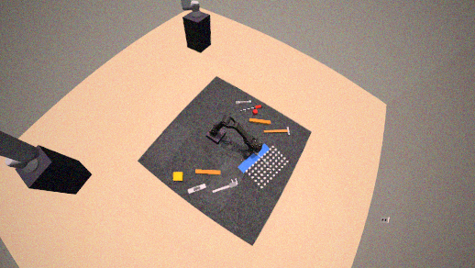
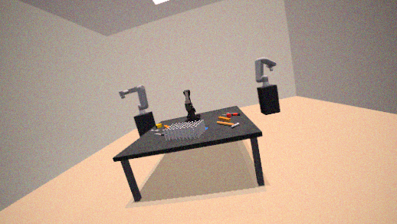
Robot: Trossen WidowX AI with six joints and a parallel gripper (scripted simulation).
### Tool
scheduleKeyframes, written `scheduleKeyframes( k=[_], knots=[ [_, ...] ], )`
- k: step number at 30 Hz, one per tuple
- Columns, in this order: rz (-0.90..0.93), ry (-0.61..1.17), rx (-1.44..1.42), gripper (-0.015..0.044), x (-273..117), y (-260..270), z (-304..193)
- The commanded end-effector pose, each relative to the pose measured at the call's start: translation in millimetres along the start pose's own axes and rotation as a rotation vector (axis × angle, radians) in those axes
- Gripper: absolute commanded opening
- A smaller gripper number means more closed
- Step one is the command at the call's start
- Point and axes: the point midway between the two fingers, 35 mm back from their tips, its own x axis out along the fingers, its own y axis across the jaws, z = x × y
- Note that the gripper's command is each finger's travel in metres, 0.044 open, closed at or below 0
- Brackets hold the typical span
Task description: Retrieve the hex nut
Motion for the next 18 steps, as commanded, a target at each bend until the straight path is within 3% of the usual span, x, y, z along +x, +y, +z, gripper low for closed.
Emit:
scheduleKeyframes(
  k=[1, 18],
  knots=[
    [0.008, -0.009, -0.007, 0.0000, -1.1, 2.2, 6.1],
    [0.007, -0.010, -0.008, 0.0000, 3.6, 0.6, 9.3]
  ],
)
